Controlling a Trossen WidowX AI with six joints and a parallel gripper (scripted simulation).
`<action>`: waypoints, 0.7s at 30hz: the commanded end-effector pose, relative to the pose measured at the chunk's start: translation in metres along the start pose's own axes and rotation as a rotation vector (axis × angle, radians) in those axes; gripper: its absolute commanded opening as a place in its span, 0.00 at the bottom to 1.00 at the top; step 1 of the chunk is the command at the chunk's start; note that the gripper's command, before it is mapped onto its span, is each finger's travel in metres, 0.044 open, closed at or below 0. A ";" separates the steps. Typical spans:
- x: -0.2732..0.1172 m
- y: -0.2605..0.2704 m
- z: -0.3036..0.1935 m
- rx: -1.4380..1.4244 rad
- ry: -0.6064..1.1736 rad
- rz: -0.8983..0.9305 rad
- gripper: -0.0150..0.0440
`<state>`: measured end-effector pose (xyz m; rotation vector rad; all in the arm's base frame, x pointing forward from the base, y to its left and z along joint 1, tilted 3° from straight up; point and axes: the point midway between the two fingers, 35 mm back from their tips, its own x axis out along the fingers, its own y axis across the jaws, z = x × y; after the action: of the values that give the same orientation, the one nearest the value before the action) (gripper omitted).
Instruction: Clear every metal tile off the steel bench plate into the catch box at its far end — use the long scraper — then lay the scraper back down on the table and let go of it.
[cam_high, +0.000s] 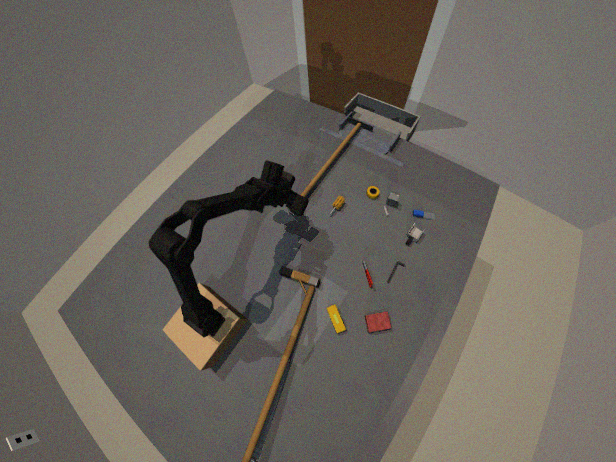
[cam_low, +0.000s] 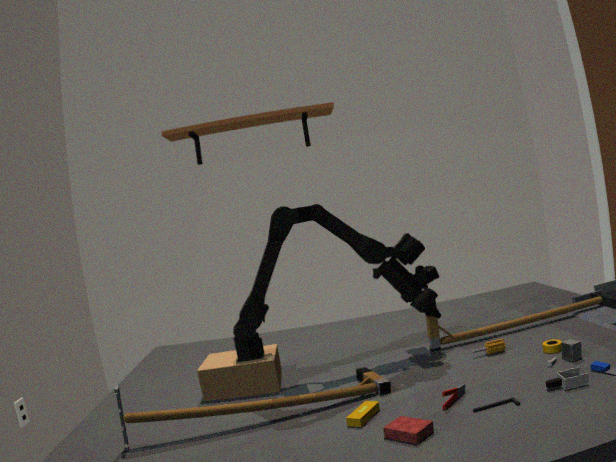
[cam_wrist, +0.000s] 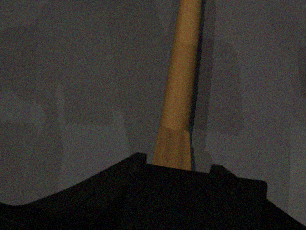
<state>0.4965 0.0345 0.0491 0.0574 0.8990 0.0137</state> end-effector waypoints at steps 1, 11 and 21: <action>0.002 0.001 0.008 -0.005 -0.012 0.004 0.25; 0.011 0.000 0.020 -0.005 -0.013 0.004 0.25; 0.020 -0.002 0.030 -0.005 -0.014 0.004 0.25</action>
<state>0.5266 0.0325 0.0487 0.0572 0.8966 0.0145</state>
